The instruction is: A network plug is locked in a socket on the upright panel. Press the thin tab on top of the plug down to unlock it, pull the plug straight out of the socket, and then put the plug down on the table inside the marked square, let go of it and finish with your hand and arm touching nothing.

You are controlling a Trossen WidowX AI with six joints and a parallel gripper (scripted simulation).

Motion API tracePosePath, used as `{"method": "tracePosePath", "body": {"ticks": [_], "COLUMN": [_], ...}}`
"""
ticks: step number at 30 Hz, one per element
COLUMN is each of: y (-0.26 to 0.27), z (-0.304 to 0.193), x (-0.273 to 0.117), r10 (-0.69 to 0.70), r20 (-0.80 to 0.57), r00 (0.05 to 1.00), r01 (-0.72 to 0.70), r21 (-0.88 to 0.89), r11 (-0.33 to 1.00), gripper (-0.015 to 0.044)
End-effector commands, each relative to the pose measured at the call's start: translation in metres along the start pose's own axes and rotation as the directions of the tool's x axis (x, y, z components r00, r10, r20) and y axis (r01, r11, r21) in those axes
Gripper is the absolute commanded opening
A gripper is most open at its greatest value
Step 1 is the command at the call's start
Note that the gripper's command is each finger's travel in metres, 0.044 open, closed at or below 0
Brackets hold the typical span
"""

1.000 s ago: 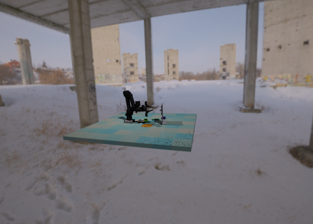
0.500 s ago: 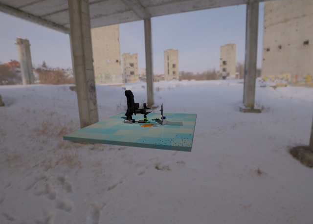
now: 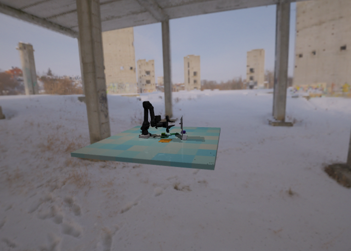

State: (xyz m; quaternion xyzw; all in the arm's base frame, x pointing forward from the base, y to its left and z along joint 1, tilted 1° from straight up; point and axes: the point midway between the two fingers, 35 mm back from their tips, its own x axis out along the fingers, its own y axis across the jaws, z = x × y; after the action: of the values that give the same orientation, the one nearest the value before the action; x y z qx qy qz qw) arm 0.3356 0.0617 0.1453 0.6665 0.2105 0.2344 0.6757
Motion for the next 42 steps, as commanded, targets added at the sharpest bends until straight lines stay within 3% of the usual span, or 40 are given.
{"method": "tracePosePath", "body": {"ticks": [1, 37, 39, 42], "y": [0.0, 0.001, 0.001, 0.001], "z": [0.002, 0.016, 0.016, 0.016], "x": [0.006, 0.059, 0.059, 0.059], "r10": [-0.001, 0.005, 0.005, 0.005], "r20": [0.002, 0.004, 0.004, 0.004], "r00": [1.0, 1.0, 1.0, 1.0], "r01": [0.001, -0.005, -0.005, -0.005], "r21": [0.003, 0.001, 0.001, 0.001], "r11": [1.0, 1.0, 1.0, 1.0], "gripper": [0.0156, 0.0156, 0.0104, 0.0084]}}
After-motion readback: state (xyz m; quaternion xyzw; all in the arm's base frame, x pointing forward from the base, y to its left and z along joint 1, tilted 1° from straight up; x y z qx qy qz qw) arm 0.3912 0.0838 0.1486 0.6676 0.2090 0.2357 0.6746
